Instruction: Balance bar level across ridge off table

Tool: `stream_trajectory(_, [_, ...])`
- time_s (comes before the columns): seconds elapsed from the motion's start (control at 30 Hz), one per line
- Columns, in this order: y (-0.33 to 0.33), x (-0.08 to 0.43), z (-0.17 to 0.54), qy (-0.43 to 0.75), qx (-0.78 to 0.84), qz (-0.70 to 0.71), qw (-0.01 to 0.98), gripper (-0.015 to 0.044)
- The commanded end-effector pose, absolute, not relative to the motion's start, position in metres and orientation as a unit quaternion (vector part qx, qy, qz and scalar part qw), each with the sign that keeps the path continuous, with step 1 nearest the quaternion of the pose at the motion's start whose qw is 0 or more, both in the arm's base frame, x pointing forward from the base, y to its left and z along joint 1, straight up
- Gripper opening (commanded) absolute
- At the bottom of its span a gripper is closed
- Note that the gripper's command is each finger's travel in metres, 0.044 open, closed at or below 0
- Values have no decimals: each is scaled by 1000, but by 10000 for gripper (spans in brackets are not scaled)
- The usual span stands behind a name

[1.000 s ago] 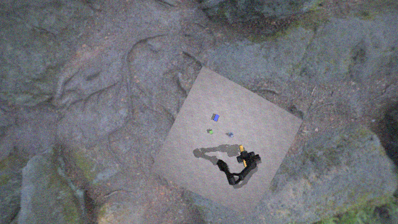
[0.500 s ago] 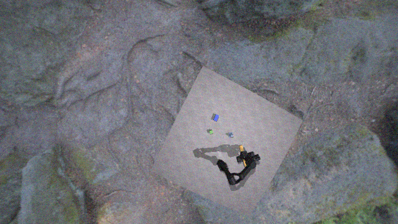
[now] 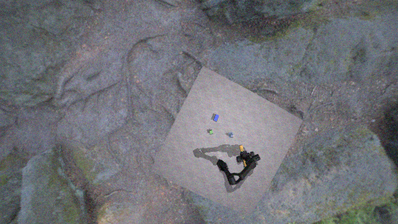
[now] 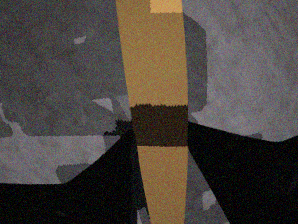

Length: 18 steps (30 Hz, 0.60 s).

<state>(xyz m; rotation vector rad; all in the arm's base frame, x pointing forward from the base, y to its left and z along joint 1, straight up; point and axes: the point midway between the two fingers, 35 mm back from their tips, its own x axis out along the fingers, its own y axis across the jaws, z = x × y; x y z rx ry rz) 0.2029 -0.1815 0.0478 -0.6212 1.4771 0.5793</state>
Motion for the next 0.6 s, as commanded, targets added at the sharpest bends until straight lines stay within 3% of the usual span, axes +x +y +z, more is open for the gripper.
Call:
stream_trajectory(0.0, [-182, 204, 52, 652, -275, 256, 659, 25])
stream_trajectory(0.03, [-182, 204, 54, 652, -275, 256, 659, 0])
stream_trajectory(0.57, [-185, 207, 95, 651, -275, 256, 659, 0])
